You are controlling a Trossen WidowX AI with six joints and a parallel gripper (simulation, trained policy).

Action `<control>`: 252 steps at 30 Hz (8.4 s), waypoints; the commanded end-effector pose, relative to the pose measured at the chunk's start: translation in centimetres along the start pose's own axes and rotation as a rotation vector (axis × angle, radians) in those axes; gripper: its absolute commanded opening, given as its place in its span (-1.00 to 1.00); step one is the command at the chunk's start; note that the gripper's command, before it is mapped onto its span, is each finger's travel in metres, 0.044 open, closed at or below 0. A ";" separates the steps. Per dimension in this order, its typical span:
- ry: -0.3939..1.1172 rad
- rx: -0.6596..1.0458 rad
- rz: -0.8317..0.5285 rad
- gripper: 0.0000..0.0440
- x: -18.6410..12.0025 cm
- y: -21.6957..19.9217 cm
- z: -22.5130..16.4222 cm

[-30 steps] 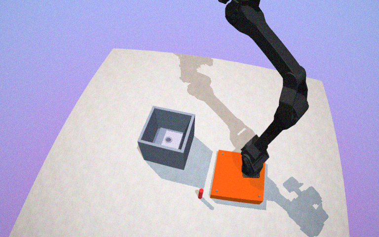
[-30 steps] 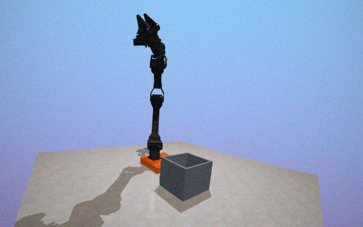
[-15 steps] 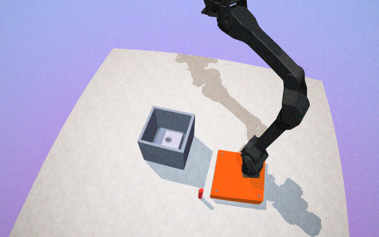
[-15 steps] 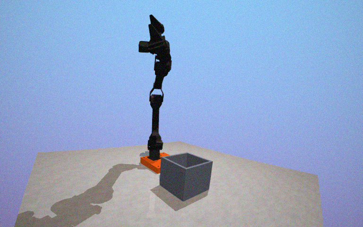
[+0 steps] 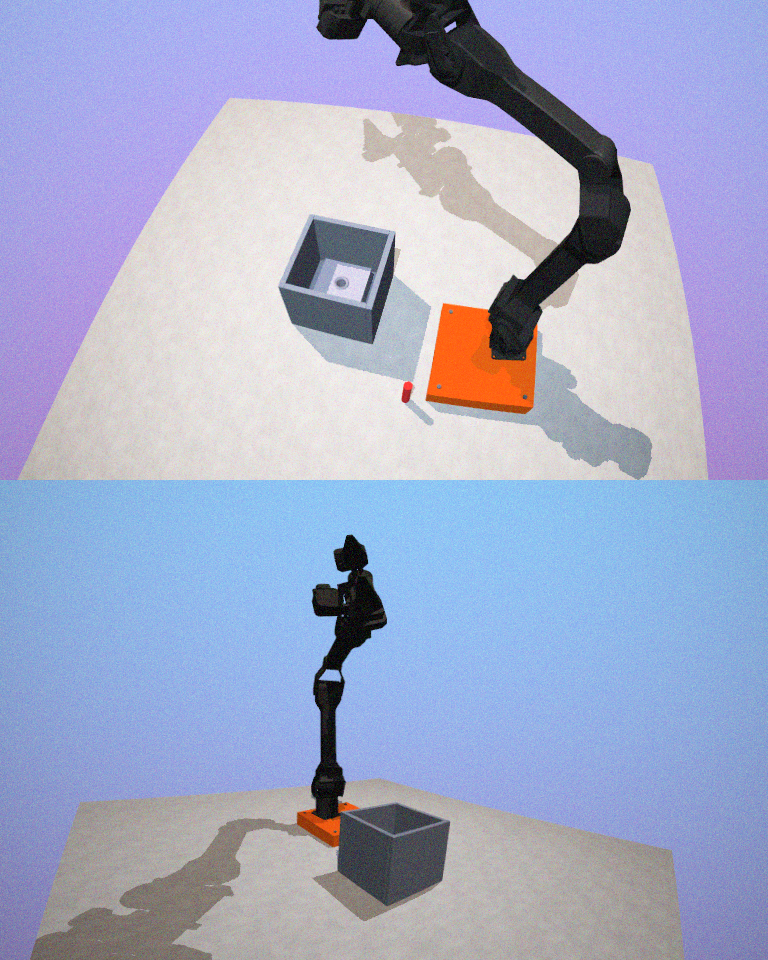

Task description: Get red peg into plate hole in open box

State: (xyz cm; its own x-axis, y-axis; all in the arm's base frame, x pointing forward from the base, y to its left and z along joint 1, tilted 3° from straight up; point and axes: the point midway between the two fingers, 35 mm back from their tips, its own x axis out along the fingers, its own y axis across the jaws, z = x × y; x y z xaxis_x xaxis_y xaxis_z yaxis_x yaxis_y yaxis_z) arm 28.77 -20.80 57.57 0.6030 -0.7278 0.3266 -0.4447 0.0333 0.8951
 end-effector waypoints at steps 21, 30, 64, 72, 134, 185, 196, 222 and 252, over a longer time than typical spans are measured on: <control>0.246 0.108 -0.542 1.00 -6.8 -13.0 -6.8; 0.342 0.105 -0.754 1.00 -11.2 -17.3 -8.9; 0.719 -0.246 -1.624 1.00 -34.1 -29.5 -9.4; 0.772 -0.403 -1.788 1.00 -38.7 -31.0 -7.3; 0.895 -0.808 -2.054 -0.99 -47.6 -42.7 1.9; 0.920 -0.751 -1.585 -1.00 -32.4 -30.2 -0.6; 0.848 -0.788 -1.623 -1.00 -29.6 -31.0 1.1; 0.808 -0.797 -1.710 -1.00 -24.9 -35.5 3.8; 0.957 -0.818 -1.728 -1.00 -24.7 -43.2 4.0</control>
State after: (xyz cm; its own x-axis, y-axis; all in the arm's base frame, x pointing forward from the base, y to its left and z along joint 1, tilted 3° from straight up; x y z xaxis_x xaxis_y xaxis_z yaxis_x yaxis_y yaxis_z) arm 30.17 -7.14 10.35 0.1681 0.1208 -0.9783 0.9427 0.2706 0.1954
